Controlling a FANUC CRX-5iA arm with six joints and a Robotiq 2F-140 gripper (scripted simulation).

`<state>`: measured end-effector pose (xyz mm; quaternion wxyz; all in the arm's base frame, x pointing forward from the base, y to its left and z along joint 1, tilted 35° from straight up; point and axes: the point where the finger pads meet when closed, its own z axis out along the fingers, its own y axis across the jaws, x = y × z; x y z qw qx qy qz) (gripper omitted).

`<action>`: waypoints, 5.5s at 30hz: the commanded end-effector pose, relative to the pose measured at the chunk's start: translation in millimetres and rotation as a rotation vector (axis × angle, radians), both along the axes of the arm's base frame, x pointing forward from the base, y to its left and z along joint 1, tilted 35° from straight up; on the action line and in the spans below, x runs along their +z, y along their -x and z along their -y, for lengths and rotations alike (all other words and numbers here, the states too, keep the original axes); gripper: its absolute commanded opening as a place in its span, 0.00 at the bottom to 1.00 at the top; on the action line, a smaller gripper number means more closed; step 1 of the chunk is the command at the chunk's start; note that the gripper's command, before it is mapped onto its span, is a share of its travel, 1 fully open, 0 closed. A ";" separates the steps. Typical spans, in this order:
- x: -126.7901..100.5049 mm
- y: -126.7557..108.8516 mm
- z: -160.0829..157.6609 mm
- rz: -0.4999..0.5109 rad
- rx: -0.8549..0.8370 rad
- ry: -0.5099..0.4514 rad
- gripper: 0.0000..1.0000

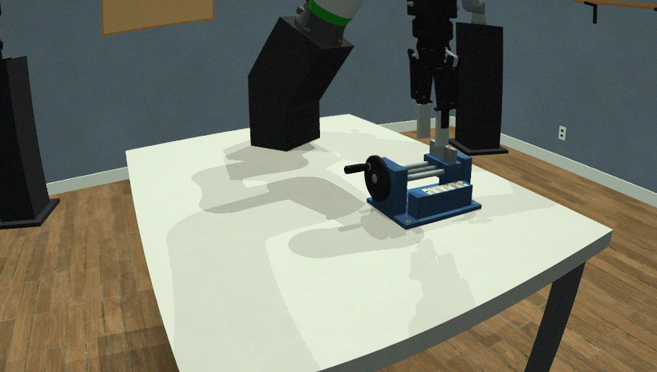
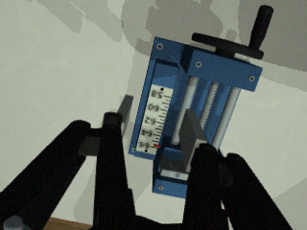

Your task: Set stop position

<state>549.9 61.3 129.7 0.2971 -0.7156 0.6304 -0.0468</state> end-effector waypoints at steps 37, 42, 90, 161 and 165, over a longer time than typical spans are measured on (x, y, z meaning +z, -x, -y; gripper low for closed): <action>-70.5 52.3 95.1 0.000 0.000 0.000 0.33; -79.8 59.1 107.5 0.000 0.000 0.000 0.33; -126.5 35.0 88.1 0.000 0.000 0.000 0.33; -145.7 24.7 79.5 0.000 0.000 0.000 0.04; -145.8 24.7 79.5 0.000 0.000 0.000 0.04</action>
